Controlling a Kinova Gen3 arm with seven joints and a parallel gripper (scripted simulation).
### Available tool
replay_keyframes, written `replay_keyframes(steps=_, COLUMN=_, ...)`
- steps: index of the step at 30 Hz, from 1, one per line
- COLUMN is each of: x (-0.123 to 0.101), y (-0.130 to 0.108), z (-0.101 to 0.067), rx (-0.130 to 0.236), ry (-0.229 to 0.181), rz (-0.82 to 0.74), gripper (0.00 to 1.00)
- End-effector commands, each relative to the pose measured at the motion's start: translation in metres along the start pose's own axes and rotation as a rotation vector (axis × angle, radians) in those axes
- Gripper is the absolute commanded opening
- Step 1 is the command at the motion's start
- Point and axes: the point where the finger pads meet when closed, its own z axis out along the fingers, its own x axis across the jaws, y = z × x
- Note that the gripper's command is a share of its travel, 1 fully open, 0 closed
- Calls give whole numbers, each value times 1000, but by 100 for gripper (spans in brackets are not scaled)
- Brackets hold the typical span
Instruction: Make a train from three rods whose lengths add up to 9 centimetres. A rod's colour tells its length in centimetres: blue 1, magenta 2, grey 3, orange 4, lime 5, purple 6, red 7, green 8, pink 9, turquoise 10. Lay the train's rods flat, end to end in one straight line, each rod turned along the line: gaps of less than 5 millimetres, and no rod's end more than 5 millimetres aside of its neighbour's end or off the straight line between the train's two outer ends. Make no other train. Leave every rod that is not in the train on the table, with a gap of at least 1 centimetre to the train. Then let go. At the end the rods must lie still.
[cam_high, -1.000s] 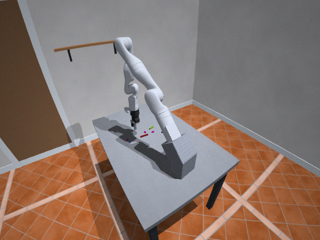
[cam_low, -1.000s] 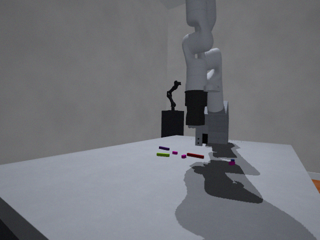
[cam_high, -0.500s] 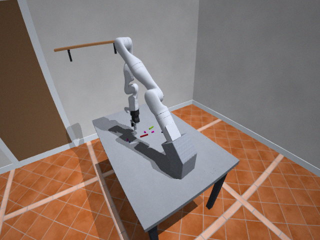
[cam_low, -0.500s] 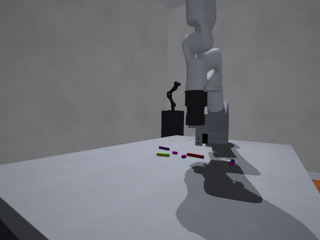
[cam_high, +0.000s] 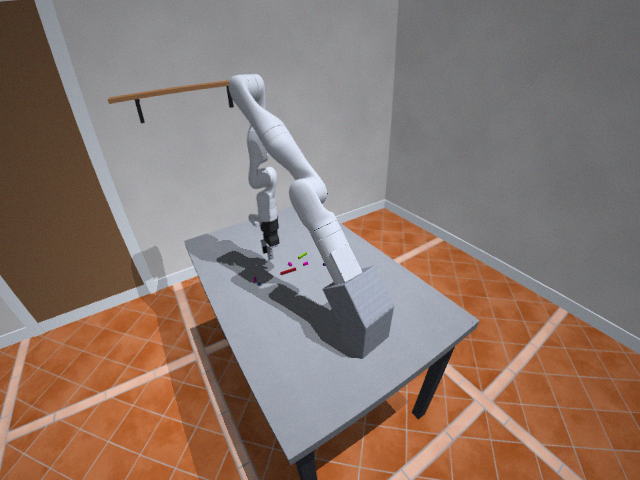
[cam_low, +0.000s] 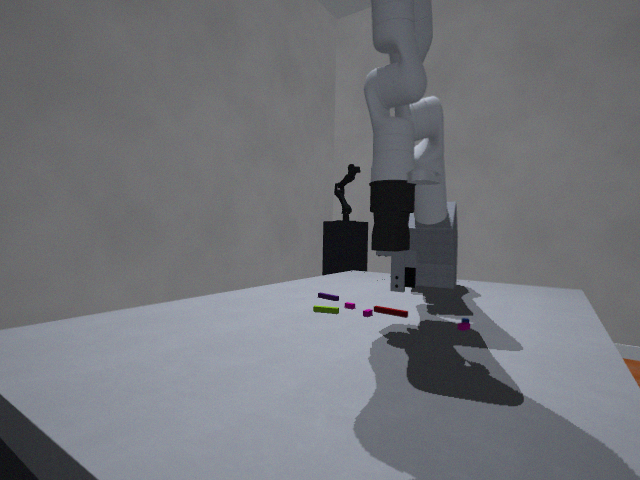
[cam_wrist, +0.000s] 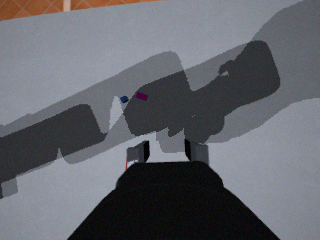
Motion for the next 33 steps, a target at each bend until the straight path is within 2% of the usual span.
replay_keyframes(steps=1, x=0, y=0, z=0, rx=0, ry=1, rz=0, gripper=100)
replay_keyframes(steps=20, x=2, y=3, z=0, rx=-2, ry=5, rz=-30, gripper=100)
replay_keyframes(steps=33, x=11, y=20, z=3, rx=-16, ry=28, rz=-209, gripper=100)
